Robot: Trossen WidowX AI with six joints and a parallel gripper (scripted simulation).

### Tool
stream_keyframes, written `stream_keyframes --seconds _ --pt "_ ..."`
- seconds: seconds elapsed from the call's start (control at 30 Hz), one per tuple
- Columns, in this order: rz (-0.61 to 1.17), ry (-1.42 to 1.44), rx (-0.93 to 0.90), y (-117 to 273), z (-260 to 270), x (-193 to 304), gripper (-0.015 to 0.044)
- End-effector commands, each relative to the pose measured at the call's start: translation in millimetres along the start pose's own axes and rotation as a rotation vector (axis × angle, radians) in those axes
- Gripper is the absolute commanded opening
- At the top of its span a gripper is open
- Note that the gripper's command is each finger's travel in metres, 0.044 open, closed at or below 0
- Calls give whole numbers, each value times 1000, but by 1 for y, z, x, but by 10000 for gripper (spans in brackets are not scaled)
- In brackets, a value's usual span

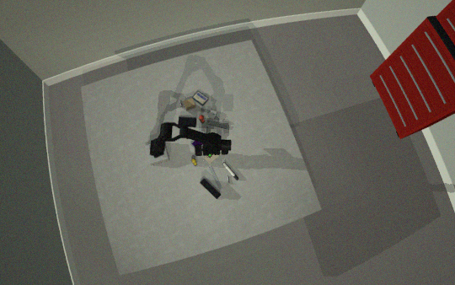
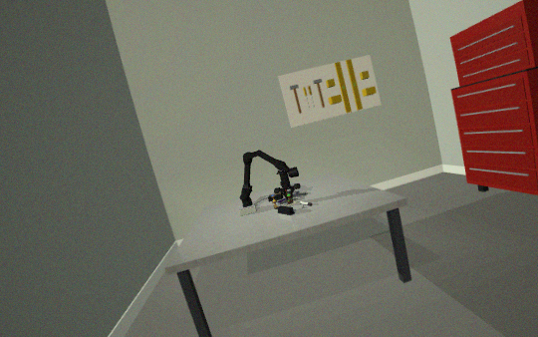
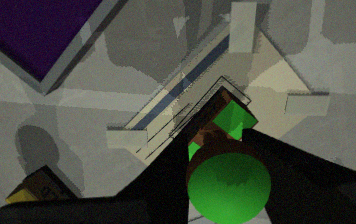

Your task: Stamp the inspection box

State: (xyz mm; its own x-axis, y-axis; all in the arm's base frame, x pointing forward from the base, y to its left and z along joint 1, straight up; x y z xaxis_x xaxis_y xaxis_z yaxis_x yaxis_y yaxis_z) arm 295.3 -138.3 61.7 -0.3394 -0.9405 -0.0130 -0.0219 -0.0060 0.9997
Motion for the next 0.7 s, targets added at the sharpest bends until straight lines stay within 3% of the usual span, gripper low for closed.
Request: stream_keyframes --seconds 0.0,0.67 --pt "-3 6 1 -1 0 0 0" --pt "-3 6 1 -5 0 0 0"
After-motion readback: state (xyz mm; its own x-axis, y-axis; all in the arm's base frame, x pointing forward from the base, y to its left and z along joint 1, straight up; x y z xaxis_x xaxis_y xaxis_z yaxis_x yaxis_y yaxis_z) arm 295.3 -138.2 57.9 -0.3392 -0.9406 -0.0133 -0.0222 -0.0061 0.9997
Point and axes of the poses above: the point midway between the two fingers, 35 mm back from their tips, its own y axis back along the fingers, its own z axis across the jaws, x = y × z, the point moved 4 cm from there along y, back along the fingers, and after that the axes turned 1 degree about y, right-handed, at the moved point
